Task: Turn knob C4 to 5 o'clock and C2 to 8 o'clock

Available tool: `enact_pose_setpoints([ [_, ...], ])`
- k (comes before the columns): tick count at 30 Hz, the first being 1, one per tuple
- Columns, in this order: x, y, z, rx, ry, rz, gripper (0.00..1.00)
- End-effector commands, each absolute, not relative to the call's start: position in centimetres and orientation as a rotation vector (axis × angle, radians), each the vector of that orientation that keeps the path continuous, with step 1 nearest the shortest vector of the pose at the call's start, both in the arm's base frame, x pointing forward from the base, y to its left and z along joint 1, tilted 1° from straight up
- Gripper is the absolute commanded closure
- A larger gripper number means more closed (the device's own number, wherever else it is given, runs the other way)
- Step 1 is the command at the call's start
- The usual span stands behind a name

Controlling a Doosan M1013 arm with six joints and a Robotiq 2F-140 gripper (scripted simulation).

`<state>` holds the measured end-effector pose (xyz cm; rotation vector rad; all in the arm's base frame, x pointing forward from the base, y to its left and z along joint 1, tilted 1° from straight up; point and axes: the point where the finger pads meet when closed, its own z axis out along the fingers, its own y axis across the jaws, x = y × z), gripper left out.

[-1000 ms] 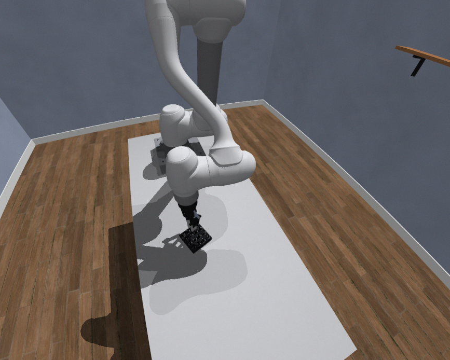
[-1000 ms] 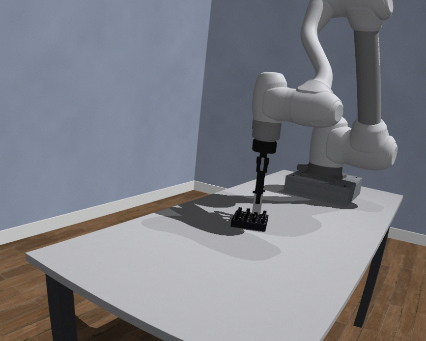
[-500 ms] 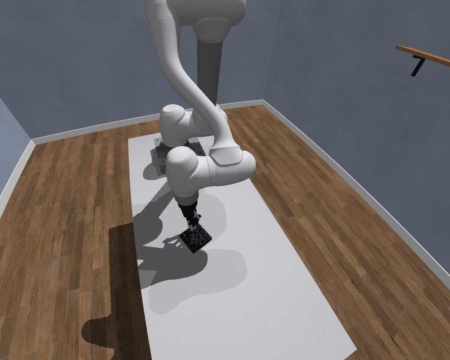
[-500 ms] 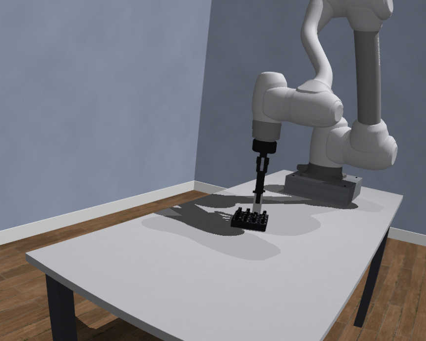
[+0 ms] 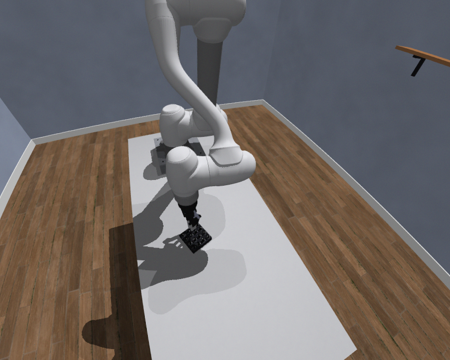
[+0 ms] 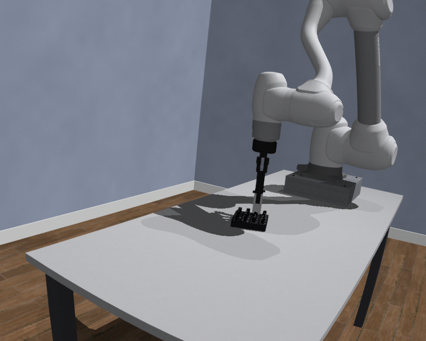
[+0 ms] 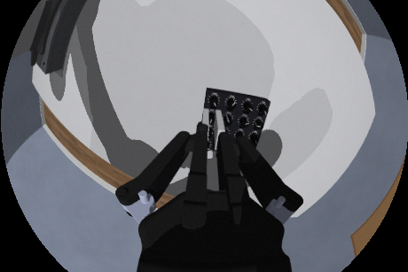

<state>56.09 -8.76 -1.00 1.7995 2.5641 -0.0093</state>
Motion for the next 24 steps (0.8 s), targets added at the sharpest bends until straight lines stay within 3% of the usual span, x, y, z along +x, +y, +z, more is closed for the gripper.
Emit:
enact_pose_setpoints([
  [1, 56.09, -8.76, -0.99, 1.800, 2.564, -0.009, 0.95],
  [24, 56.09, -8.76, -0.99, 1.845, 2.531, -0.009, 0.95],
])
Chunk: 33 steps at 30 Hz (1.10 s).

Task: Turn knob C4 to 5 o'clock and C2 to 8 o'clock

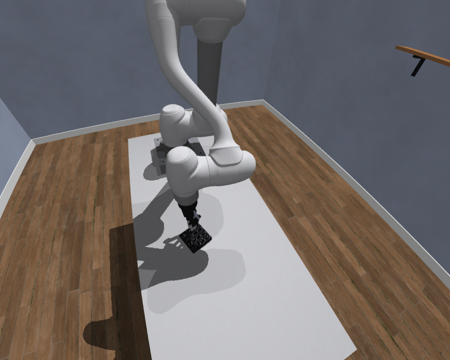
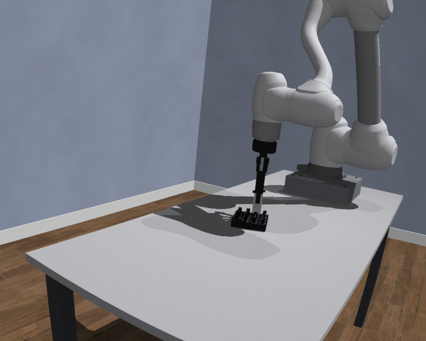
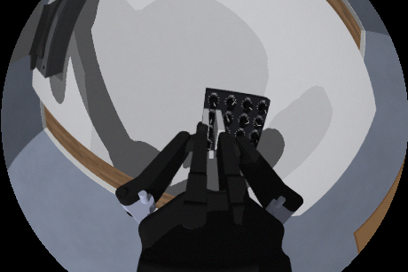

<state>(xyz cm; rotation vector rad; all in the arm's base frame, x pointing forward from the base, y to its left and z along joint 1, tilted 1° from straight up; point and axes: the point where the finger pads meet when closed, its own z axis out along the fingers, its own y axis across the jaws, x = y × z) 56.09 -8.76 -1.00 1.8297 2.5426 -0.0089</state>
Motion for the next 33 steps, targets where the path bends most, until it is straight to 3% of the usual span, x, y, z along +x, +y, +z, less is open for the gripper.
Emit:
enact_pose_setpoints([
  [1, 56.09, -8.76, -0.99, 1.845, 2.531, -0.009, 0.95],
  [33, 56.09, -8.76, -0.99, 2.379, 2.037, -0.005, 0.95],
])
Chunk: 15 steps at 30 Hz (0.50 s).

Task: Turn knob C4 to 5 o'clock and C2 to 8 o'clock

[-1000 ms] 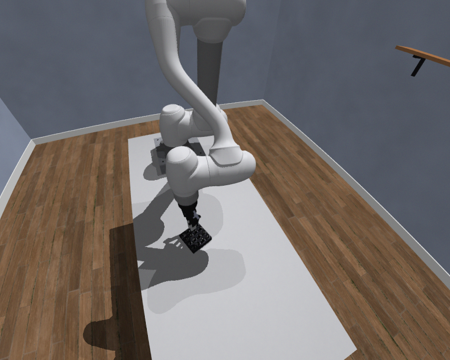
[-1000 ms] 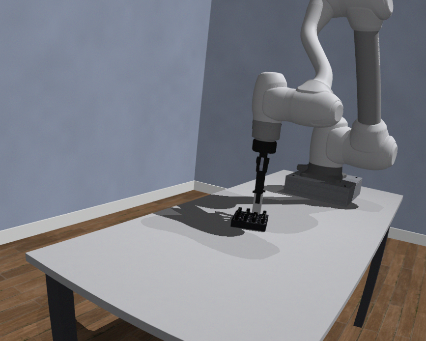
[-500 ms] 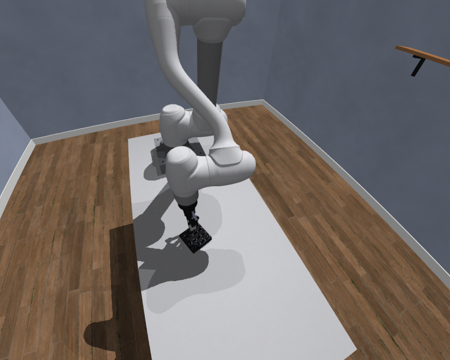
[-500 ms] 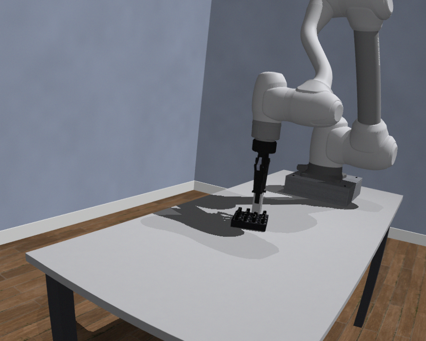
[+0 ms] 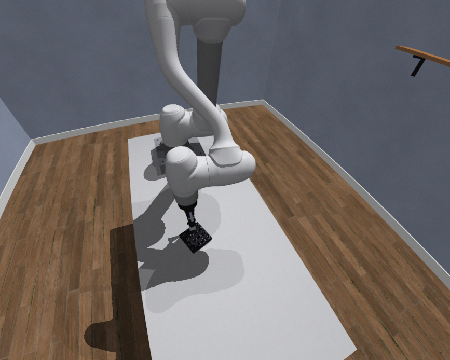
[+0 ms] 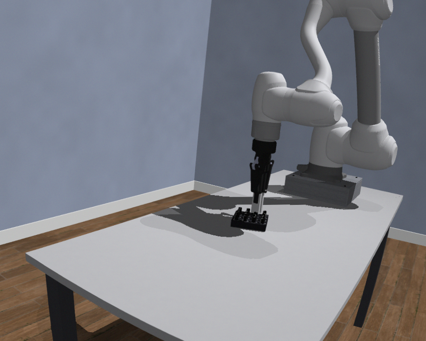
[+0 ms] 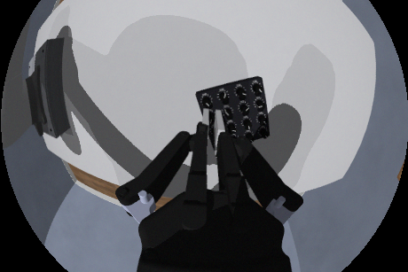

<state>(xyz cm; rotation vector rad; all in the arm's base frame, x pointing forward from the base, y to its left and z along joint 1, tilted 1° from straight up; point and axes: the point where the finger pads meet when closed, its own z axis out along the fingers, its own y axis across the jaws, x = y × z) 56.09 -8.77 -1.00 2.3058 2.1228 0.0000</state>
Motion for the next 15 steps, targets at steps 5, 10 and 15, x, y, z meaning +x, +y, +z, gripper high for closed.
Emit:
enact_pose_setpoints([
  [5, 56.09, -8.76, -0.99, 2.454, 1.946, -0.005, 0.95],
  [10, 56.09, -8.76, -0.99, 2.576, 1.781, -0.004, 0.95],
  [15, 56.09, -8.76, -0.99, 2.689, 1.603, -0.002, 0.95],
])
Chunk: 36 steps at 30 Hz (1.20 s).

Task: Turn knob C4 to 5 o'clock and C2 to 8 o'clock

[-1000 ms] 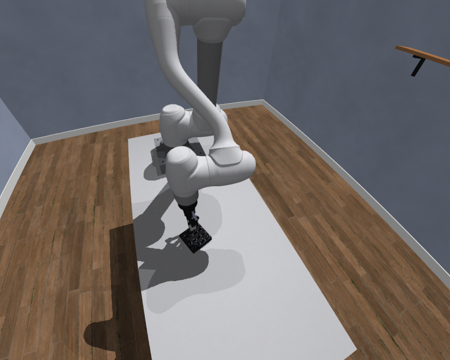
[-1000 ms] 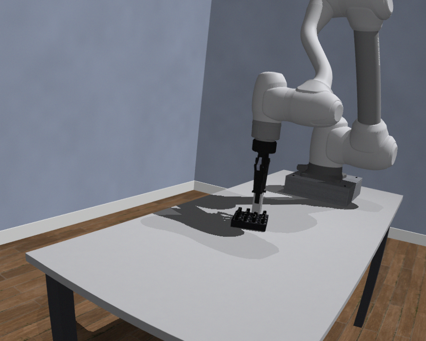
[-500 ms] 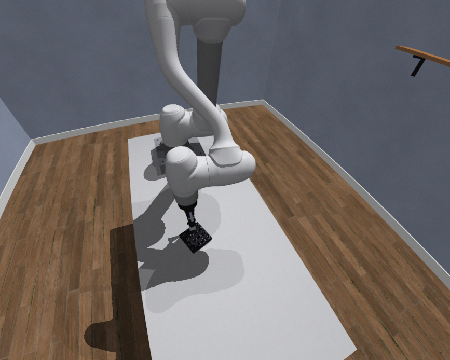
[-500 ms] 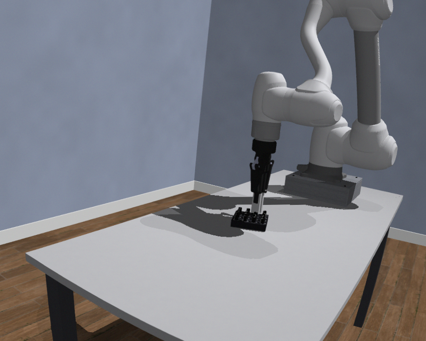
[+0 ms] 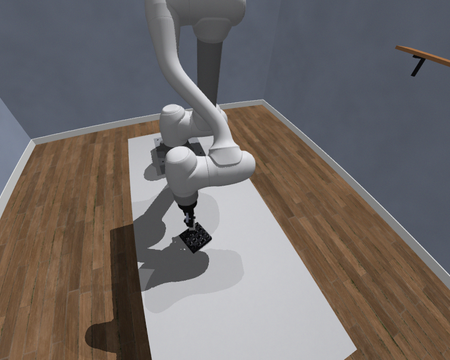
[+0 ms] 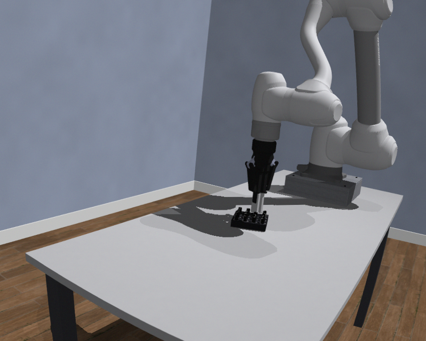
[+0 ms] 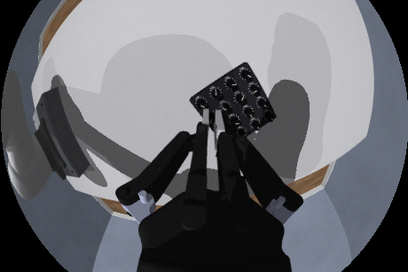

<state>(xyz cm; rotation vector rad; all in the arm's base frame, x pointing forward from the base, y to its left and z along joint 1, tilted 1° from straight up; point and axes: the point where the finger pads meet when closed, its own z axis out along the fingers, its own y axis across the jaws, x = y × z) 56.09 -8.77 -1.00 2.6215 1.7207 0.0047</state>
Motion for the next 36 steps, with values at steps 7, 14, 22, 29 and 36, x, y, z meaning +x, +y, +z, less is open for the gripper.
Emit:
enact_pose_setpoints([
  [7, 56.09, -8.76, -0.99, 2.791, 1.419, -0.001, 0.95],
  [14, 56.09, -8.76, -0.99, 2.907, 1.163, 0.000, 0.95],
  [22, 56.09, -8.76, -0.99, 2.981, 0.958, 0.001, 0.95],
  [29, 56.09, -8.76, -0.99, 3.040, 0.751, 0.003, 0.95],
  [36, 56.09, -8.76, -0.99, 3.075, 0.590, 0.003, 0.95],
])
